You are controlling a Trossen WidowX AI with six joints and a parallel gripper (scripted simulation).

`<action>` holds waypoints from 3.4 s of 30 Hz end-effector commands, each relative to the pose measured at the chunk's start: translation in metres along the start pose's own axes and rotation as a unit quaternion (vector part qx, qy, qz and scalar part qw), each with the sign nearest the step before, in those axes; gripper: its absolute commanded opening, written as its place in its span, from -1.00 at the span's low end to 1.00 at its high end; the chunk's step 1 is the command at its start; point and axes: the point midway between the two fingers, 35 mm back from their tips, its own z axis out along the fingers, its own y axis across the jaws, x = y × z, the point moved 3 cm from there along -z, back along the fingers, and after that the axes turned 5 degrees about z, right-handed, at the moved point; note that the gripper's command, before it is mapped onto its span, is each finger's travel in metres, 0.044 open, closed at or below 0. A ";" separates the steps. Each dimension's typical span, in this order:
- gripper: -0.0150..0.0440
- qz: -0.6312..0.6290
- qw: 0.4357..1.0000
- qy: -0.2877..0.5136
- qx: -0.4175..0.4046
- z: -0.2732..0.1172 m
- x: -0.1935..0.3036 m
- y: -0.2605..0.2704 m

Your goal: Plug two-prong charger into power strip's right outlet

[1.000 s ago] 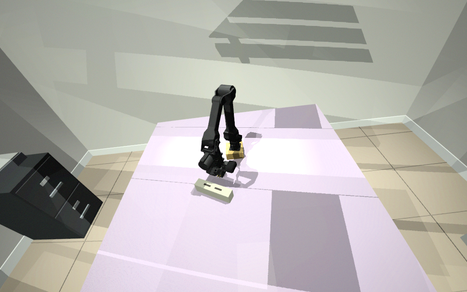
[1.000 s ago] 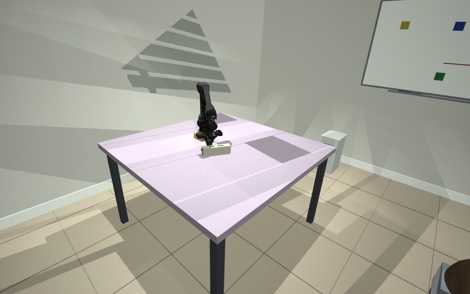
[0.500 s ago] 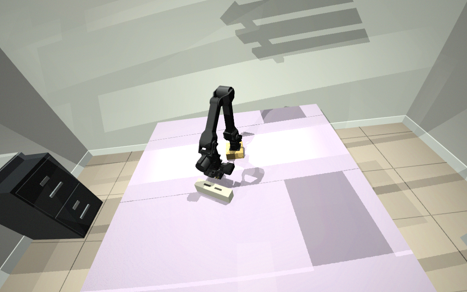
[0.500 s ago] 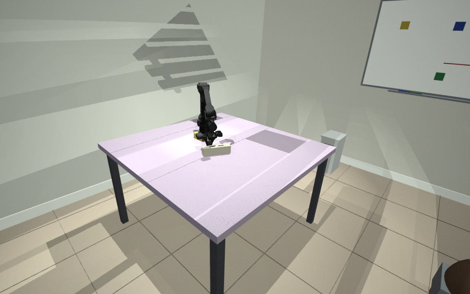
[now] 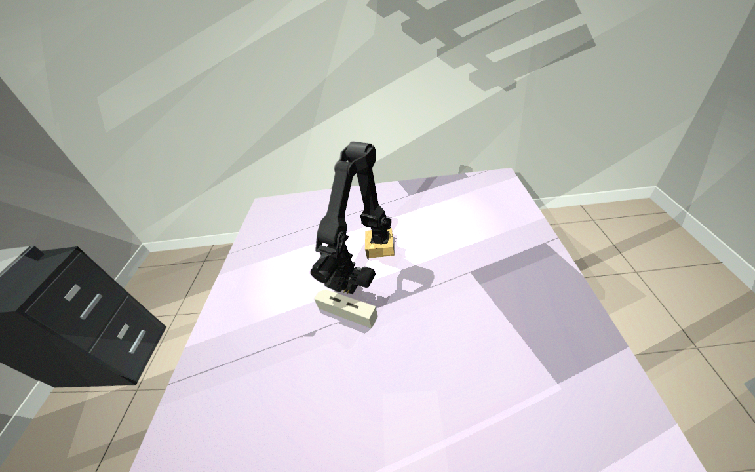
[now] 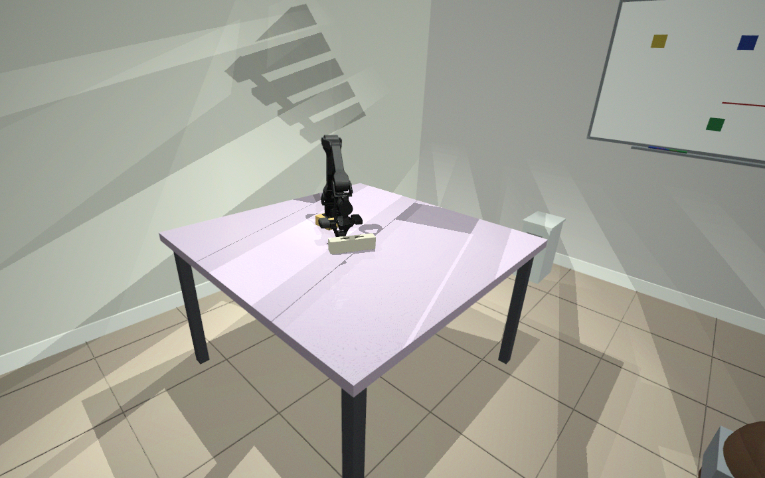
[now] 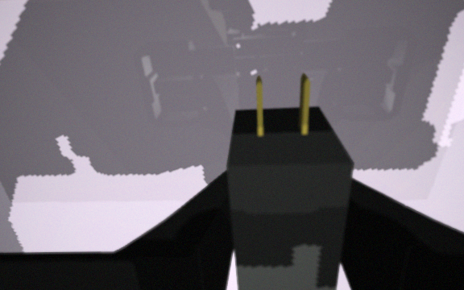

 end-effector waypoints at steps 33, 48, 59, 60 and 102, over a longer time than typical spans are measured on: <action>-0.49 0.002 1.000 -0.002 0.002 0.000 -0.016 -0.003; -0.49 0.002 1.000 -0.003 0.002 0.000 -0.018 -0.003; -0.49 0.002 1.000 -0.003 0.002 0.000 -0.020 -0.002; -0.49 0.002 1.000 -0.003 0.002 0.000 -0.020 -0.002; -0.49 0.002 1.000 -0.003 0.002 -0.001 -0.029 -0.002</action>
